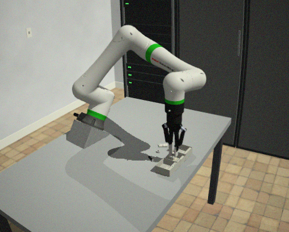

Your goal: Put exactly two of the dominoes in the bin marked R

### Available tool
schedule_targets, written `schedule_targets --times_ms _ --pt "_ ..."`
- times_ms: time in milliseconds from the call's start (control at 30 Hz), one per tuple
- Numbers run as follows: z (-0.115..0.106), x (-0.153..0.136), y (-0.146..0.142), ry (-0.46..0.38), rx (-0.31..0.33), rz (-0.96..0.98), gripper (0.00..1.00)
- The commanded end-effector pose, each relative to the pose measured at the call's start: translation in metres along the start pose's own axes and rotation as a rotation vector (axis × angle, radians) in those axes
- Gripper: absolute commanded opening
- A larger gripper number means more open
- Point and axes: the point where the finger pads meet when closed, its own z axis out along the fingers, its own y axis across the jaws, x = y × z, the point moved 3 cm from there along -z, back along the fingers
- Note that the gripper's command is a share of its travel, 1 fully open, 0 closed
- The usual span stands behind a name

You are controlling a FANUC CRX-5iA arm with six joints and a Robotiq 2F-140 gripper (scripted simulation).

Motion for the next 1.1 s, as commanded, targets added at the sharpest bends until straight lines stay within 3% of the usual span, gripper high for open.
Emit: schedule_targets --times_ms 0,233,667,700,1067 --pt "0.003 0.0 0.0 0.0 0.001 0.0 0.13" --pt "0.017 0.0 0.0 0.0 0.001 0.0 0.13" --pt "0.017 0.0 0.0 0.0 0.001 0.0 0.13" --pt "0.017 0.0 0.0 0.0 0.001 0.0 0.19" --pt "0.017 0.0 0.0 0.0 0.001 0.0 0.19"
